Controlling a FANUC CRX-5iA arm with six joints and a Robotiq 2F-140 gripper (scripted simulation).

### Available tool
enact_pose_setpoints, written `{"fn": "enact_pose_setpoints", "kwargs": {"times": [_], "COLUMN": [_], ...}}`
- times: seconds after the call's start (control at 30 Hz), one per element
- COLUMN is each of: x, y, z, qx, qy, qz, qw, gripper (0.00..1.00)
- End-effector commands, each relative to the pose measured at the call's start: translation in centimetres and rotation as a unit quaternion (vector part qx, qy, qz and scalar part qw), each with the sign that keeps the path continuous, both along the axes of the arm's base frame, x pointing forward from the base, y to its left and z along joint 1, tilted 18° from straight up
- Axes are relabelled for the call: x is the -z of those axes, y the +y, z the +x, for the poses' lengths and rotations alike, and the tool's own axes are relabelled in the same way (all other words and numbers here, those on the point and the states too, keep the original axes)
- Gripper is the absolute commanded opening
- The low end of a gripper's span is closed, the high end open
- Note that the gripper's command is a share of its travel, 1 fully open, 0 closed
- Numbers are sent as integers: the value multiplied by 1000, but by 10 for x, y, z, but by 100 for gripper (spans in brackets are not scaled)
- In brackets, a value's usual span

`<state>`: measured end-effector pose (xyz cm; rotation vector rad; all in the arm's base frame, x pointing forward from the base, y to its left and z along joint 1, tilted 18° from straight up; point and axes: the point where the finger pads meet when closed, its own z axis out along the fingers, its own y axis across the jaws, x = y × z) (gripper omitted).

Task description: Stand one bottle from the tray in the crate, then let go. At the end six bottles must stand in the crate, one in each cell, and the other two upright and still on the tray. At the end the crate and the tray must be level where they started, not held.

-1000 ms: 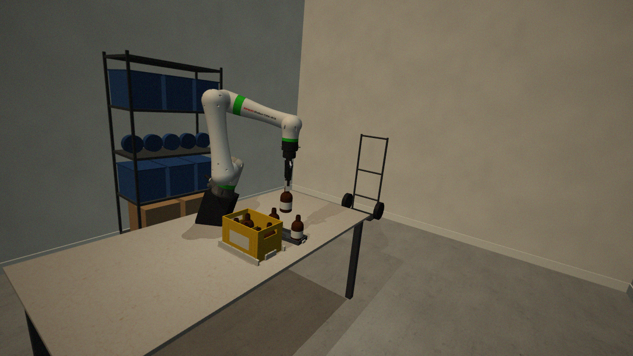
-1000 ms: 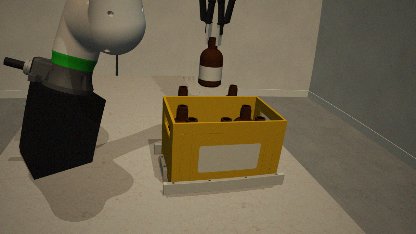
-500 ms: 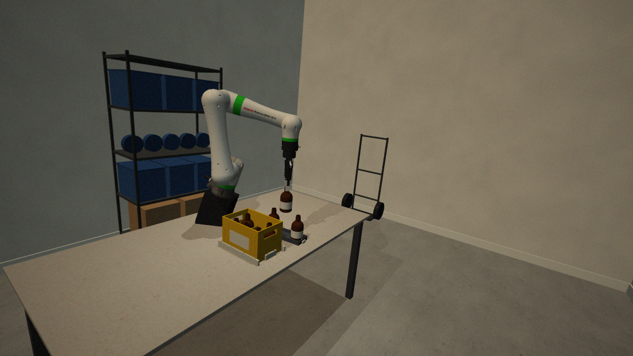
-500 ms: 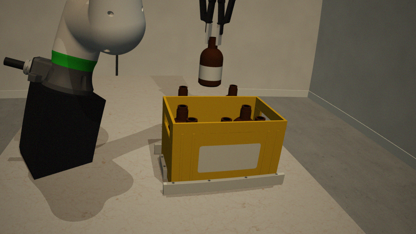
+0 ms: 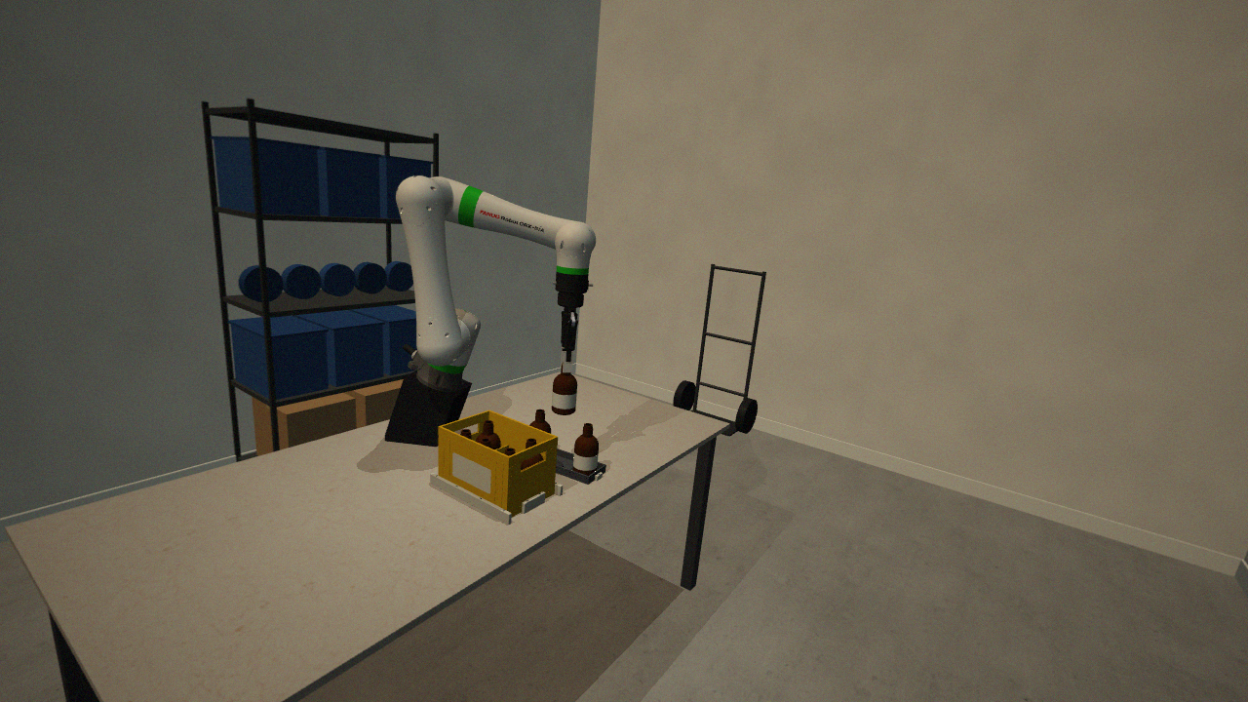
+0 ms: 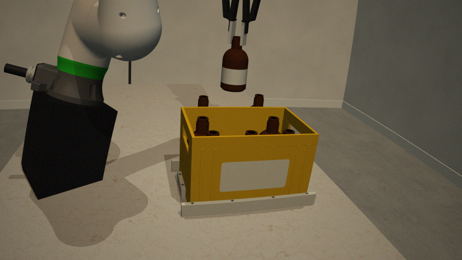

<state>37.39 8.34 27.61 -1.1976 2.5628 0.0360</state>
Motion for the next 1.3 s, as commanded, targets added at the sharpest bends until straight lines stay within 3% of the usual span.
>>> {"fn": "enact_pose_setpoints", "kwargs": {"times": [0.0, 1.27], "x": [-2, -7], "y": [0, -1], "z": [0, -2], "qx": [0, 0], "qy": [0, 0], "qz": [0, 0], "qw": [1000, 1000], "gripper": [0, 0]}}
